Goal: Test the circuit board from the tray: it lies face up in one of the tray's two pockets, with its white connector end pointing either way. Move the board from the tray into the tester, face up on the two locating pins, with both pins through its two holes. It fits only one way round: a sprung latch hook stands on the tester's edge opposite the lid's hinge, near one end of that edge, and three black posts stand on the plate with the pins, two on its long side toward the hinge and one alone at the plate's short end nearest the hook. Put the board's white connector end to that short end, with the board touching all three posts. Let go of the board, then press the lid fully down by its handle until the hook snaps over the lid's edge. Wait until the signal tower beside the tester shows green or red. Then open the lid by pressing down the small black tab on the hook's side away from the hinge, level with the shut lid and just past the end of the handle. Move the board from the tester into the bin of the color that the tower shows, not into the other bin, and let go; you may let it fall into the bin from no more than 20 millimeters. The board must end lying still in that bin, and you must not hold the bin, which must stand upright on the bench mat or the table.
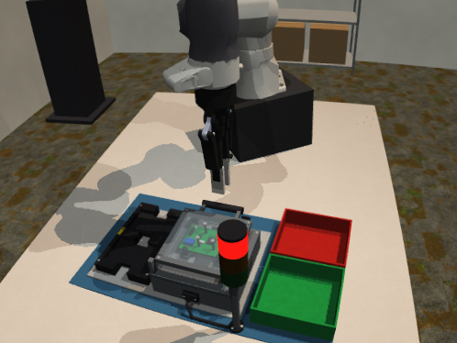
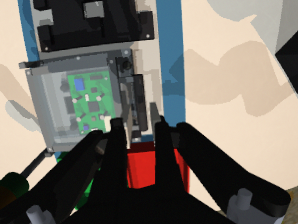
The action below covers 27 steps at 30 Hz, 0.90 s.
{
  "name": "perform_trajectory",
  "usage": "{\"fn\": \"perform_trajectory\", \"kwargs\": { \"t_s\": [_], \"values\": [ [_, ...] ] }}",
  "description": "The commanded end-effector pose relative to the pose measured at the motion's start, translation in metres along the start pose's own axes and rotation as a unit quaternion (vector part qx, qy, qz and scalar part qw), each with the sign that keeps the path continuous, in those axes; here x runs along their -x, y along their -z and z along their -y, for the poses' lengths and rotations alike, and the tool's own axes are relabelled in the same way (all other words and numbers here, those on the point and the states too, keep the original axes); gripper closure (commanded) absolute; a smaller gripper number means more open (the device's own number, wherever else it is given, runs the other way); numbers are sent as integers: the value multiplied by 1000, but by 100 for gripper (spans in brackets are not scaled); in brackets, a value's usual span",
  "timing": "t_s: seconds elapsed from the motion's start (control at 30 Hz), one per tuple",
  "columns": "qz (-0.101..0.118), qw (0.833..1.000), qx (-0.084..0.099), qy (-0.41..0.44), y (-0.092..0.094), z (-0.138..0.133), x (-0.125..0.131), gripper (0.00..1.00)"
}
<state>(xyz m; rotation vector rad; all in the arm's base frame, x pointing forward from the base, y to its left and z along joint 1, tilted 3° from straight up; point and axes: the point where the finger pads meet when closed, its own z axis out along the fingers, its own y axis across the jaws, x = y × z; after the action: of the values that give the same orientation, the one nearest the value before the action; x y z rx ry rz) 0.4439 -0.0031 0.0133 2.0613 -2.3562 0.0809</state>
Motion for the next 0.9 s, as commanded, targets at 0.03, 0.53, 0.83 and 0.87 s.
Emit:
{"fn": "perform_trajectory", "kwargs": {
  "t_s": [0.03,0.53,0.83,0.87],
  "values": [
    [1,1000,-1,10,-3,0,1,84],
    [1,1000,-1,10,-21,1,1,84],
    [1,1000,-1,10,-21,1,1,84],
    [1,1000,-1,10,-21,1,1,84]
  ]
}}
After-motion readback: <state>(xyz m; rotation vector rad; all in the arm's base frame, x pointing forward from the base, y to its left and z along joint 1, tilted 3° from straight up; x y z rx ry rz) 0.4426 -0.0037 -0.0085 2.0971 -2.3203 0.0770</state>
